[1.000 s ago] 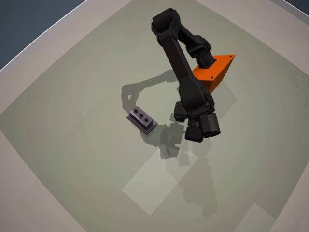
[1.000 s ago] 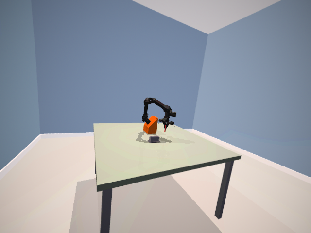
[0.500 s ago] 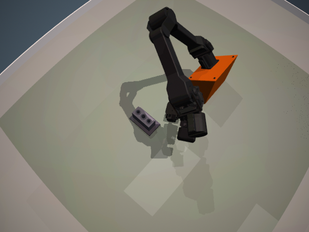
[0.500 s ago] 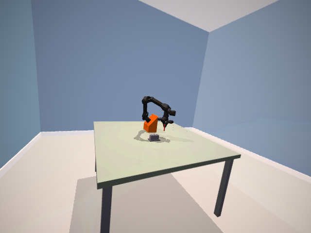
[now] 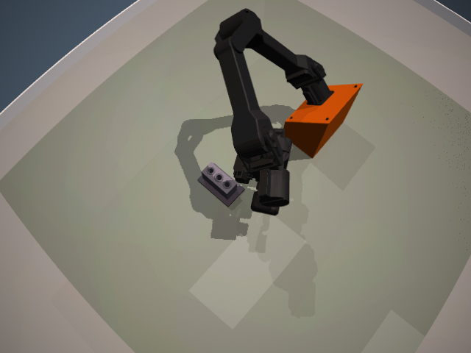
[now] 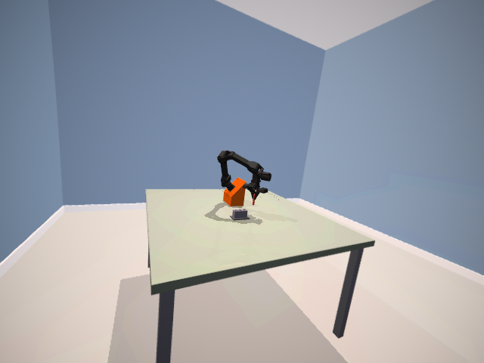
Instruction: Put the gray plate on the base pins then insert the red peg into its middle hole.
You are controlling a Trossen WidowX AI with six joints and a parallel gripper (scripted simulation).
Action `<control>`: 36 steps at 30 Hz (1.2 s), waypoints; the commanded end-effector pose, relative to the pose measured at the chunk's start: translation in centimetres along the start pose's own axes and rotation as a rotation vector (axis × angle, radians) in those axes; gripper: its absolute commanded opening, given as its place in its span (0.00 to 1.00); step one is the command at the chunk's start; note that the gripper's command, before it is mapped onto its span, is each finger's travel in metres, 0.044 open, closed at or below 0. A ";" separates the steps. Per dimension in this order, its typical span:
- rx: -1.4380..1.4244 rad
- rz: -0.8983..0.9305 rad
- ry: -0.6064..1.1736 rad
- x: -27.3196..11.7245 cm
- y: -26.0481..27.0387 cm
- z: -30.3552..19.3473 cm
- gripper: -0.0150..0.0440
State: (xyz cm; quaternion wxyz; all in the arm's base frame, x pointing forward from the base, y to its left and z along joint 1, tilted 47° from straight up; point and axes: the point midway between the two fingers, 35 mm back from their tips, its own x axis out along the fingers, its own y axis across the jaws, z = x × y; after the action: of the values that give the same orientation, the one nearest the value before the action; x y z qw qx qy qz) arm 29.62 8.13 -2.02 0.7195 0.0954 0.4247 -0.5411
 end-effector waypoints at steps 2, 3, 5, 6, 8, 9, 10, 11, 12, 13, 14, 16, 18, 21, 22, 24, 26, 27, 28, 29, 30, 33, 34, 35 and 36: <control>0.009 0.014 -0.003 -0.4 0.2 1.6 0.25; 0.009 0.014 -0.003 -0.4 0.2 1.9 0.25; 0.010 0.014 -0.004 -0.5 0.2 2.5 0.25; 0.011 0.014 -0.005 -0.5 0.2 2.8 0.25; 0.012 0.015 -0.006 -0.5 0.2 3.4 0.25; 0.013 0.015 -0.006 -0.5 0.2 3.7 0.25; 0.013 0.015 -0.007 -0.5 0.2 4.0 0.25; 0.014 0.015 -0.007 -0.5 0.2 4.3 0.25; 0.014 0.015 -0.008 -0.5 0.2 4.6 0.25; 0.015 0.015 -0.009 -0.5 0.1 4.9 0.25; 0.015 0.014 -0.009 -0.5 0.1 5.2 0.25; 0.017 0.014 -0.011 -0.5 0.1 5.8 0.25; 0.018 0.014 -0.013 -0.5 0.0 6.4 0.25; 0.020 0.013 -0.015 -0.5 -0.1 7.4 0.25; 0.020 0.013 -0.016 -0.5 -0.1 7.7 0.25; 0.021 0.012 -0.018 -0.5 -0.2 8.3 0.25; 0.023 0.011 -0.020 -0.5 -0.3 8.9 0.25; 0.023 0.010 -0.021 -0.5 -0.4 9.2 0.25; 0.024 0.010 -0.022 -0.5 -0.5 9.5 0.25; 0.025 0.009 -0.023 -0.5 -0.5 9.8 0.25; 0.025 0.009 -0.024 -0.5 -0.6 10.1 0.25; 0.027 0.006 -0.028 -0.5 -0.8 11.0 0.25; 0.028 0.006 -0.029 -0.5 -0.9 11.3 0.25; 0.029 0.005 -0.030 -0.5 -0.9 11.6 0.25; 0.029 0.004 -0.031 -0.5 -1.0 11.9 0.25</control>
State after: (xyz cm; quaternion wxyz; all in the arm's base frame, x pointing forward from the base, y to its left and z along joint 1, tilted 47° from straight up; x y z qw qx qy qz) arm 34.43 1.39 5.10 0.7222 0.0955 0.4107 -0.5482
